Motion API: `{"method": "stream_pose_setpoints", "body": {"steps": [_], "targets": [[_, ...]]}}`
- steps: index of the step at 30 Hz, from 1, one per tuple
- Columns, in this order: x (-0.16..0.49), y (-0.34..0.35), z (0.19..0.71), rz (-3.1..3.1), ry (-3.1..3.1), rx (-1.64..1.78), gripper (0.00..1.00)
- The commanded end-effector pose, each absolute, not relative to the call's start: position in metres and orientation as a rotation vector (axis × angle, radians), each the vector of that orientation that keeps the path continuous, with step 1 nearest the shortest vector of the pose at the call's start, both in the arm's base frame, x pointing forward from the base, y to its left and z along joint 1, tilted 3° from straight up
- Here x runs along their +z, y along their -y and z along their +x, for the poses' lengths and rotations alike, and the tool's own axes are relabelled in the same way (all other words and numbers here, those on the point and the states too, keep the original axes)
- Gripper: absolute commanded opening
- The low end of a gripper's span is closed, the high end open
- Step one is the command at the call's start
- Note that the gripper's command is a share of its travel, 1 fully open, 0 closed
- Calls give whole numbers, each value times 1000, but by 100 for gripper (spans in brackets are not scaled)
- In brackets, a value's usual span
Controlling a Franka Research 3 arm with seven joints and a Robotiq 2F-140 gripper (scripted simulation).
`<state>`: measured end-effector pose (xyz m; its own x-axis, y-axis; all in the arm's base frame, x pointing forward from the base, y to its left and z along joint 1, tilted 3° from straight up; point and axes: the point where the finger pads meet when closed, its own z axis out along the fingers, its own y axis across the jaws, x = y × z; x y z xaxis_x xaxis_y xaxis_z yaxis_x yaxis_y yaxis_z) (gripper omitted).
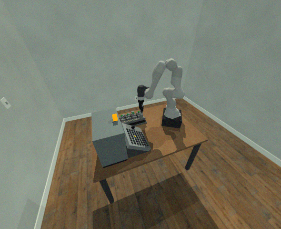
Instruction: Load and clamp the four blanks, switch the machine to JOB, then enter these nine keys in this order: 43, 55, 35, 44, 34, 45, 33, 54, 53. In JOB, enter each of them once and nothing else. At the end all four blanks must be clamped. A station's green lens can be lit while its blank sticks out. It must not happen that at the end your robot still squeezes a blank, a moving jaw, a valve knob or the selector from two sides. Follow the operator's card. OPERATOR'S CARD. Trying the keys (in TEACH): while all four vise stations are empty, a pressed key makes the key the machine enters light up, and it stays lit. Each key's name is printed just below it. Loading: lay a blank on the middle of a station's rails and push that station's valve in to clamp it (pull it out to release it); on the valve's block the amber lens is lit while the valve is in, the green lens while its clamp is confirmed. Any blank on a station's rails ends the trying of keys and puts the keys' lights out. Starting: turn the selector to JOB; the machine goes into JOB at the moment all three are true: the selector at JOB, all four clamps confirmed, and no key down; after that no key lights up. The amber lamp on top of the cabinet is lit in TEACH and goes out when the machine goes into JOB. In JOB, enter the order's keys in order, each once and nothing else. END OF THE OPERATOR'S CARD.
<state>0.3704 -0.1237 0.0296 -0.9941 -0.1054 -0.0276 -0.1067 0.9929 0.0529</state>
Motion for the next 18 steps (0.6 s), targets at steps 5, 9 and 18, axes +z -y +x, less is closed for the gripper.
{"method": "stream_pose_setpoints", "body": {"steps": [5,9,18], "targets": [[31,125,373,-179,-3105,80,0],[30,125,373,-179,-3105,80,0],[28,125,373,-179,-3105,80,0]]}}
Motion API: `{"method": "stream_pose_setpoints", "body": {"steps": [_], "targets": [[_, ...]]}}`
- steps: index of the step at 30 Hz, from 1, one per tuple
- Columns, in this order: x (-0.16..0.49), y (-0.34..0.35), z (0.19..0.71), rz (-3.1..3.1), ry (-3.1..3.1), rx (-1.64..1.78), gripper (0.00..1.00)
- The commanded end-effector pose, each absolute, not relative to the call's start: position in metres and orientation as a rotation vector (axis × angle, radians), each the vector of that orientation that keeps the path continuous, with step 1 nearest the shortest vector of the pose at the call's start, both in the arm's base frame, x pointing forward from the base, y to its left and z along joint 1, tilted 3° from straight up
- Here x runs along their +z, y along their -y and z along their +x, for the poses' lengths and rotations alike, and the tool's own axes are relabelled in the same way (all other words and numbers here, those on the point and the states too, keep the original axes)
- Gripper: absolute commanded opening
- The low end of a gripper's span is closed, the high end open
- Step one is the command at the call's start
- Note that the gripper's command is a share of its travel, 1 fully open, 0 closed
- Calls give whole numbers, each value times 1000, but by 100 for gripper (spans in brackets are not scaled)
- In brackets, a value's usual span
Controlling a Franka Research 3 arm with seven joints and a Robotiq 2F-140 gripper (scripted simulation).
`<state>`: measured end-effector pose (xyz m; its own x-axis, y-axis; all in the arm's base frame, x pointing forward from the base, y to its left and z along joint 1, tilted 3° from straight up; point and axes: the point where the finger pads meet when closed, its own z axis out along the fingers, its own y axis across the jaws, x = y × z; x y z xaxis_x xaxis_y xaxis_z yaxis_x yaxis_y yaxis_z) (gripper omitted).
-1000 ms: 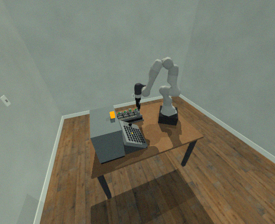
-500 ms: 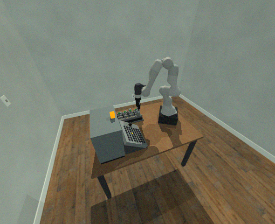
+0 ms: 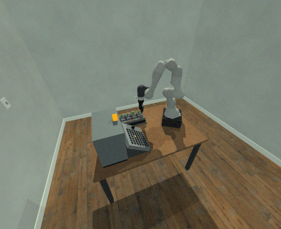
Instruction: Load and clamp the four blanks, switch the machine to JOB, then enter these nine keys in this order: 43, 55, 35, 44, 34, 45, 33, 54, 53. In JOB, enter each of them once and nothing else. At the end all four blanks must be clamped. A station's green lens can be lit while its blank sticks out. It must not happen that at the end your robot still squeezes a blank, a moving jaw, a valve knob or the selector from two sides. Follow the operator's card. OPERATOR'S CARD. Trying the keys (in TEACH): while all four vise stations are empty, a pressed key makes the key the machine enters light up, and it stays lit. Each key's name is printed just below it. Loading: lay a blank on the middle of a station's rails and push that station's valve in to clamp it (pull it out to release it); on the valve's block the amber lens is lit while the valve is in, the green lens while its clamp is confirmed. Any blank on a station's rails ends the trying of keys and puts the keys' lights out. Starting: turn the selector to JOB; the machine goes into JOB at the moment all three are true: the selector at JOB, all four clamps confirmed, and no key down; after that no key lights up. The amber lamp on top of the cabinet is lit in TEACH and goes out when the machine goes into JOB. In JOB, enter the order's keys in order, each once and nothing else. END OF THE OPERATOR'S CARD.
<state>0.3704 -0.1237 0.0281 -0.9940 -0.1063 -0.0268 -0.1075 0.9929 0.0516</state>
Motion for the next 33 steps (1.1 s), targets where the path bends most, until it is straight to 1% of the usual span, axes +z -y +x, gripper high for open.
{"method": "stream_pose_setpoints", "body": {"steps": [1,33], "targets": [[27,125,373,-179,-3105,80,0],[18,125,374,-179,-3105,80,0]]}}
